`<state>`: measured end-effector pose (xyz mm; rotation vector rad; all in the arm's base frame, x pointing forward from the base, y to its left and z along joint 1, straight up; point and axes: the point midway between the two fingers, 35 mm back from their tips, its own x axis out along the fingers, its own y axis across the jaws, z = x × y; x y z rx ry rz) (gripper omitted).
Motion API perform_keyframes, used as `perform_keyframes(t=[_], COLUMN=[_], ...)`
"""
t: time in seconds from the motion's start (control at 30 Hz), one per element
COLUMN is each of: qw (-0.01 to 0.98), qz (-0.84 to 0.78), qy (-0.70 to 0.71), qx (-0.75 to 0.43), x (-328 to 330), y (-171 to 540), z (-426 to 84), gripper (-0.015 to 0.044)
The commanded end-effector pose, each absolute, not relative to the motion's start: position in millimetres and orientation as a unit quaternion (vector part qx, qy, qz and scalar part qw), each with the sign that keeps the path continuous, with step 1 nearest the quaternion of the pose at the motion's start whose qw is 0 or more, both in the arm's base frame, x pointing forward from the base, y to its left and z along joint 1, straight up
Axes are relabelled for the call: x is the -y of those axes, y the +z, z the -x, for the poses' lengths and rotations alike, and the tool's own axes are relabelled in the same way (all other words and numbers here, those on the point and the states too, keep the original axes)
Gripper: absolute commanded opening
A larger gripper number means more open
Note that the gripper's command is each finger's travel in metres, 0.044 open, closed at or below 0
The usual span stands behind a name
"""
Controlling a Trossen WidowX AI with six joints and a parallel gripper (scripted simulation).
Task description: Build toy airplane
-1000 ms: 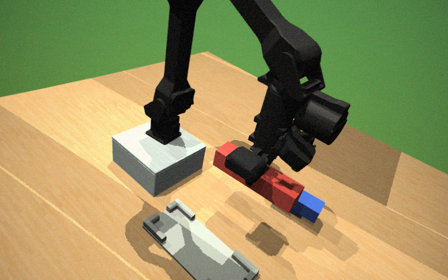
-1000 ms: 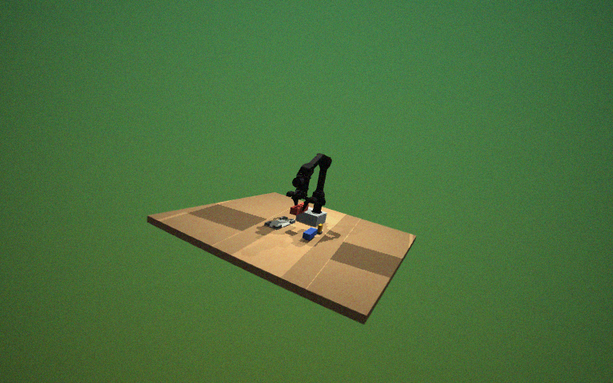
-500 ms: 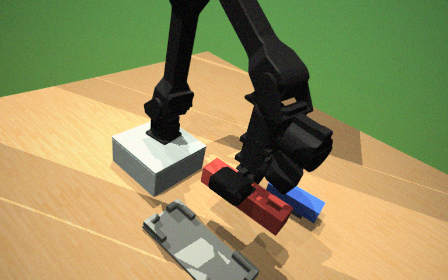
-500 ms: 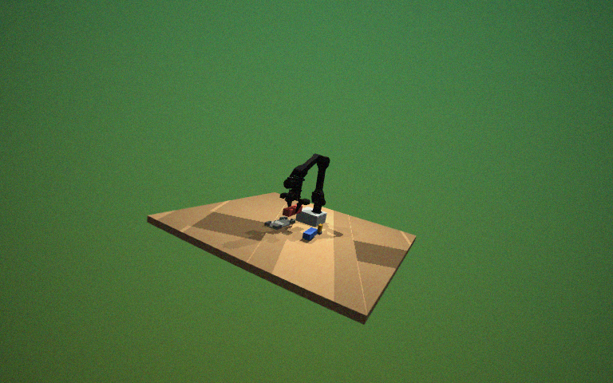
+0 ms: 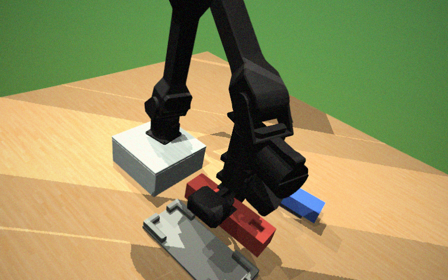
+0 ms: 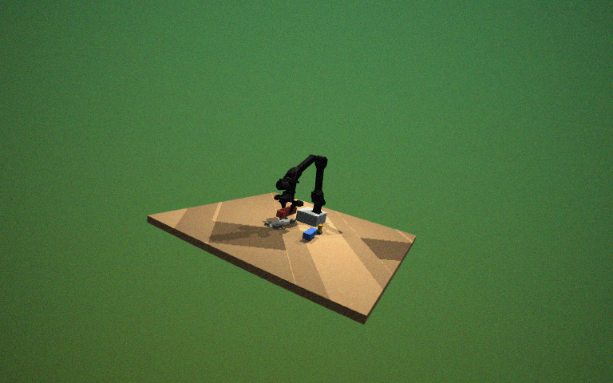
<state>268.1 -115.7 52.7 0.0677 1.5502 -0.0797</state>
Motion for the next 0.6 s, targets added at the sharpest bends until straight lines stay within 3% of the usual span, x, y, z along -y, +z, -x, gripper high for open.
perform_keyframes(t=[0.0, 0.27, 0.5, 0.57], qw=[0.712, 0.714, 0.714, 0.714], qz=[-0.033, -0.039, -0.039, -0.039], qy=[-0.038, -0.044, -0.044, -0.044], qx=[-0.700, -0.698, -0.698, -0.698], x=[128, 146, 146, 146], y=[45, 36, 36, 36], z=[-264, -259, -259, -259], gripper=[0.0000, 0.0000, 0.0184, 0.0196])
